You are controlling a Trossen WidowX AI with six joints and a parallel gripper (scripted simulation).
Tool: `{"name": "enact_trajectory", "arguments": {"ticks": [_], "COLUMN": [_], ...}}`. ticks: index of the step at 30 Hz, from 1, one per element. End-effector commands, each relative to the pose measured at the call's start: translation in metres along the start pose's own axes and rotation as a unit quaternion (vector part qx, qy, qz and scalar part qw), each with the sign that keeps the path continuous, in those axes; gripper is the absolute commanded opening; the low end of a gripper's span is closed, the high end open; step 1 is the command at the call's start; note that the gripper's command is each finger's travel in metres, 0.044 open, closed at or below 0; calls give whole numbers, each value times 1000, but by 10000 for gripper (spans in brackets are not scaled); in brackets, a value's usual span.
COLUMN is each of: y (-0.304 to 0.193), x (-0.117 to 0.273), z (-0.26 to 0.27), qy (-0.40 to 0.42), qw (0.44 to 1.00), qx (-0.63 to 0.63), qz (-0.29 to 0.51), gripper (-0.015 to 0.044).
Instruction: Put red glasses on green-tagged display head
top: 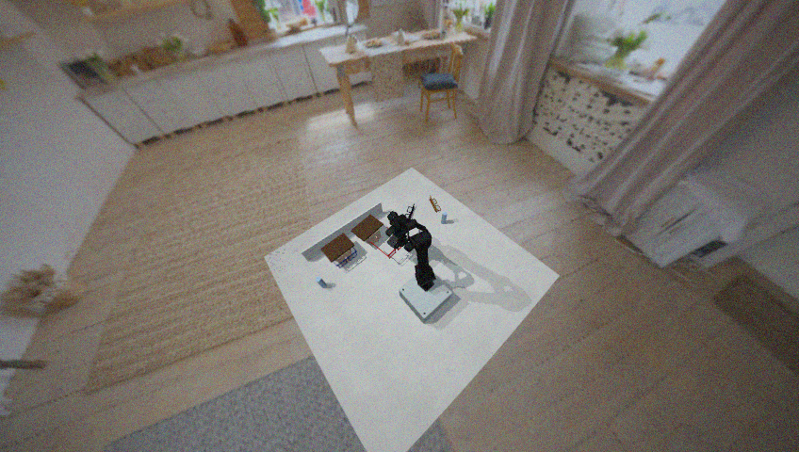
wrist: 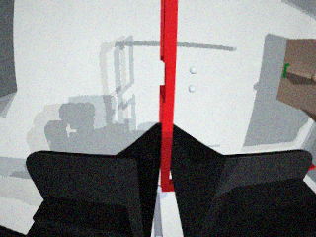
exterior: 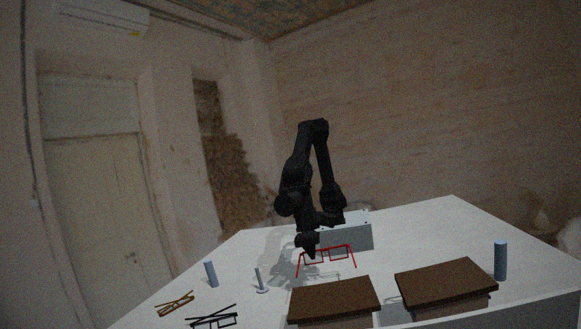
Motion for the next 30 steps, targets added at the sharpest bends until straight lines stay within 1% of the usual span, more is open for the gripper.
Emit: {"name": "enact_trajectory", "arguments": {"ticks": [1,30], "y": [1,6], "x": [-5,-23], "z": [3,4], "qy": [5,5], "qw": [1000,1000], "qx": [2,2], "qz": [-4,-4], "gripper": [0,0]}}
Point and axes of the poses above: the point midway between the two fingers, 35 mm back from their tips, its own x axis back along the fingers, its own z axis across the jaws, y = z × x, the point moved 1 cm from there along x, back along the fingers, and after that the axes turned 6 degrees about -x, right-handed, at the moved point
